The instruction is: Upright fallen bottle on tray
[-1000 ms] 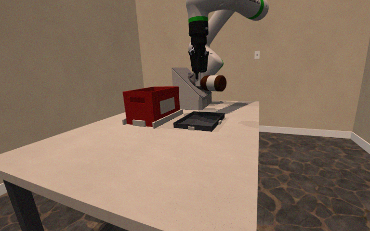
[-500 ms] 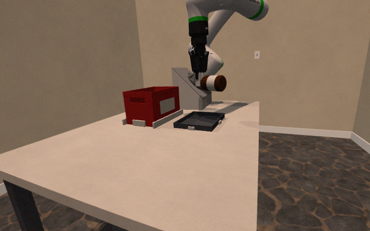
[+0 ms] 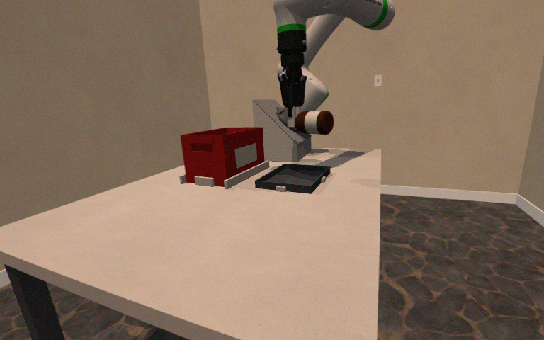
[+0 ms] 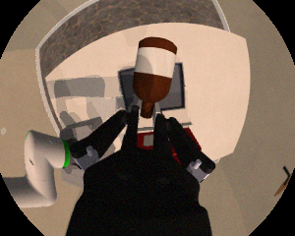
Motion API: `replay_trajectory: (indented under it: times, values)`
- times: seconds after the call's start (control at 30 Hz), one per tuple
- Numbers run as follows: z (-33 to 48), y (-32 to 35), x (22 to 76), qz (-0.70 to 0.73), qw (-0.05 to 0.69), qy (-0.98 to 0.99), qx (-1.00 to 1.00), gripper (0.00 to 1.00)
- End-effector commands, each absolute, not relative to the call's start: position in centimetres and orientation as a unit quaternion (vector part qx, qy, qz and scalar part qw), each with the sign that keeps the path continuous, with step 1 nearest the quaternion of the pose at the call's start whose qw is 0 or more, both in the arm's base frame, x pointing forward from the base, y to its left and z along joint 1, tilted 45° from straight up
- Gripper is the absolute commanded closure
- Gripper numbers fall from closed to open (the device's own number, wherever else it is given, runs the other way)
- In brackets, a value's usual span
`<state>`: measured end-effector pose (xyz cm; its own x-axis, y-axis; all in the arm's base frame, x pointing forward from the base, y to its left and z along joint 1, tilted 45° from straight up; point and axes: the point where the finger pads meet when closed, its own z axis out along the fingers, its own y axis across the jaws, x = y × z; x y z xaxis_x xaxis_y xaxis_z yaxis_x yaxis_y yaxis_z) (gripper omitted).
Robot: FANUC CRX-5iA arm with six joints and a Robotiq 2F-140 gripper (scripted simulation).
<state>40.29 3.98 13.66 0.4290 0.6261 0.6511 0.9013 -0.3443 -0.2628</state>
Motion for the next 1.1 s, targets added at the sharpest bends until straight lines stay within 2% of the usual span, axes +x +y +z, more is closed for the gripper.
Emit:
replay_trajectory:
  times: [0.0, 1.07]
  values:
    - [13.67, 3.96, 40.30, -0.231, 0.301, -0.499, -0.779, 1.00]
    - [13.67, 3.96, 40.30, -0.257, 0.279, -0.566, -0.732, 1.00]
